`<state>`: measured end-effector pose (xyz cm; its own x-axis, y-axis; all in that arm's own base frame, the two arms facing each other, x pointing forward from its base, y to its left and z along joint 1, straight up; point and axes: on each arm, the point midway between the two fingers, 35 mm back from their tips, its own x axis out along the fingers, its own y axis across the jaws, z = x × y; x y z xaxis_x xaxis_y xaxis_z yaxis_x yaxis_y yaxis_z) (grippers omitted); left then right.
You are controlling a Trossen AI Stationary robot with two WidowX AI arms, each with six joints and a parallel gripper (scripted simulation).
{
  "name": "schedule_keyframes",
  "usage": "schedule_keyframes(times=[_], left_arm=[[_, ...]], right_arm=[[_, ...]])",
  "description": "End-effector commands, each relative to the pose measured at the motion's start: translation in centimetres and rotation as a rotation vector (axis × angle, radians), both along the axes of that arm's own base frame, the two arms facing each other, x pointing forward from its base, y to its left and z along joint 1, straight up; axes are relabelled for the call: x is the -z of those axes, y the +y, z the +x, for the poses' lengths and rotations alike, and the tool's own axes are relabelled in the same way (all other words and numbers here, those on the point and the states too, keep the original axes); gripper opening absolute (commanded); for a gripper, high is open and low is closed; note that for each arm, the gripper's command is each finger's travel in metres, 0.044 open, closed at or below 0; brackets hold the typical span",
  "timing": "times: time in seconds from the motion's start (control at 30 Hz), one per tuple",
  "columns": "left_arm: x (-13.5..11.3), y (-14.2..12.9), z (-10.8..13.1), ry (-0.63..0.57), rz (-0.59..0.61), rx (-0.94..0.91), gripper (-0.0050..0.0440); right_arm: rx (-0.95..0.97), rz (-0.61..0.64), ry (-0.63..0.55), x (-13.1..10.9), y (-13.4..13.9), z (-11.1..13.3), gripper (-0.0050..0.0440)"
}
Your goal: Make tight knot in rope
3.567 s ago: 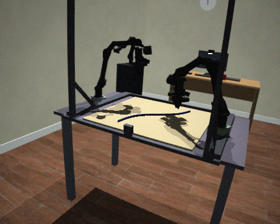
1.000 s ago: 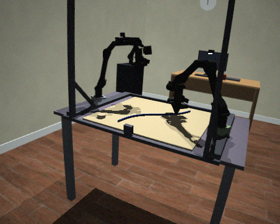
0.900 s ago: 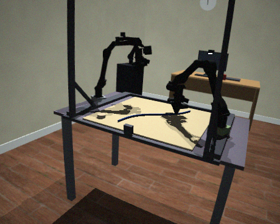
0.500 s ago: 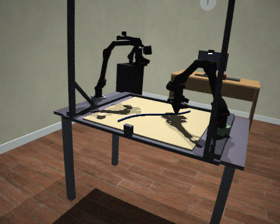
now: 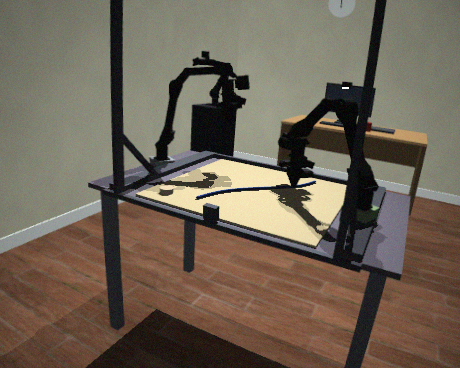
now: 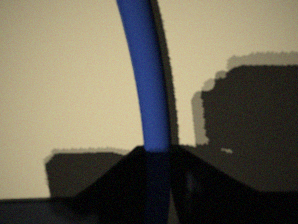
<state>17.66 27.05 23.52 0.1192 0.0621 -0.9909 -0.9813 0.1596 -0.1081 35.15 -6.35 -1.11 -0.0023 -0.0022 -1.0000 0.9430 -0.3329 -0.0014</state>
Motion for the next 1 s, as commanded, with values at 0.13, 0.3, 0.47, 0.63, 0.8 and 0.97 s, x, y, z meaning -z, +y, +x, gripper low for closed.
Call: schedule_keyframes(times=[0.13,0.3,0.47,0.63,0.8,0.97], left_arm=[[-0.7,-0.1,0.0,-0.015,0.017,-0.003,0.0100],[-0.7,-0.1,0.0,-0.015,0.017,-0.003,0.0100],[-0.7,-0.1,0.0,-0.015,0.017,-0.003,0.0100],[-0.7,-0.1,0.0,-0.015,0.017,-0.003,0.0100],[-0.7,-0.1,0.0,-0.015,0.017,-0.003,0.0100],[-0.7,-0.1,0.0,-0.015,0.017,-0.003,0.0100]], right_arm=[[0.000,-0.004,-0.027,-0.8,-1.9,0.0,0.0045],[0.000,-0.004,-0.027,-0.8,-2.3,-0.1,0.0045],[0.000,-0.005,-0.027,-0.8,-3.3,-0.3,0.0045],[0.000,-0.005,-0.027,-0.8,-4.2,-0.5,0.0045],[0.000,-0.005,-0.027,-0.8,-4.4,-0.6,0.0045],[0.000,-0.005,-0.027,-0.8,-4.4,-0.6,0.0045]])
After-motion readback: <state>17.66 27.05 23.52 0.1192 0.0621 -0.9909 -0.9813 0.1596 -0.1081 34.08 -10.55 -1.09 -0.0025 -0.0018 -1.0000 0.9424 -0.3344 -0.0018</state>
